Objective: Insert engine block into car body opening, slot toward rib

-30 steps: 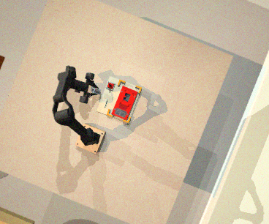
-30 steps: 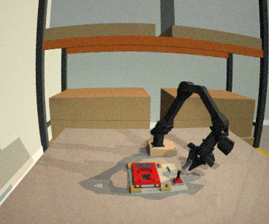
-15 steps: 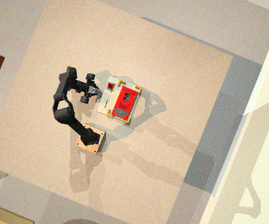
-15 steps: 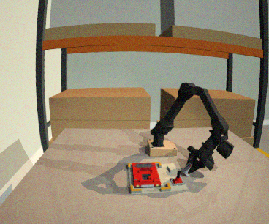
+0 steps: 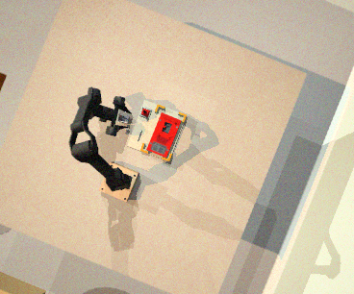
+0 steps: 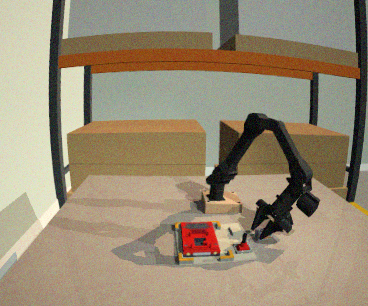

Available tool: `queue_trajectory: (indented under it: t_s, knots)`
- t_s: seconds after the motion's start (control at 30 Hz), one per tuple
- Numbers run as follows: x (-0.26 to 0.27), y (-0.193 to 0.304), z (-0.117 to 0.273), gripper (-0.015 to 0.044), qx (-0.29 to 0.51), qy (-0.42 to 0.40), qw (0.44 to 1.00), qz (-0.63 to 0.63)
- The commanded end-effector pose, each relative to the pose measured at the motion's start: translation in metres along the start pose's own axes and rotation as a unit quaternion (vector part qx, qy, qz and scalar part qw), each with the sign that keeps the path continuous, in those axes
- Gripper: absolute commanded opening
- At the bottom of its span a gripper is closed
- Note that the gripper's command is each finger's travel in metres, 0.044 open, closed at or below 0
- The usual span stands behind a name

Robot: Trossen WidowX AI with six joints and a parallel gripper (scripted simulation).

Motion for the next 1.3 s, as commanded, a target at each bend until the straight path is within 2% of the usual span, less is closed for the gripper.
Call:
queue_trajectory:
  t_s: [0.0, 0.2, 0.57, 1.27]
  knots:
    - [0.0, 0.0, 0.0, 0.044, 0.0, 0.0, 1.0, 0.0]
    - [0.0, 0.0, 0.002, 0.044, -0.001, -0.001, 1.0, 0.0]
    - [-0.001, -0.002, 0.044, 0.044, -0.003, -0.001, 1.0, -0.001]
    - [-0.002, -0.002, 0.041, 0.044, -0.002, 0.001, 1.0, 0.0]
Point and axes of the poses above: the point midway between the two fingers, 35 mm back from their tips, its own z axis back along the fingers, its own x axis across the jaws, y = z × x, the point moved 7 cm from there along z, back along the fingers, and after that the axes turned 15 degrees about z, right-handed, at the moved point
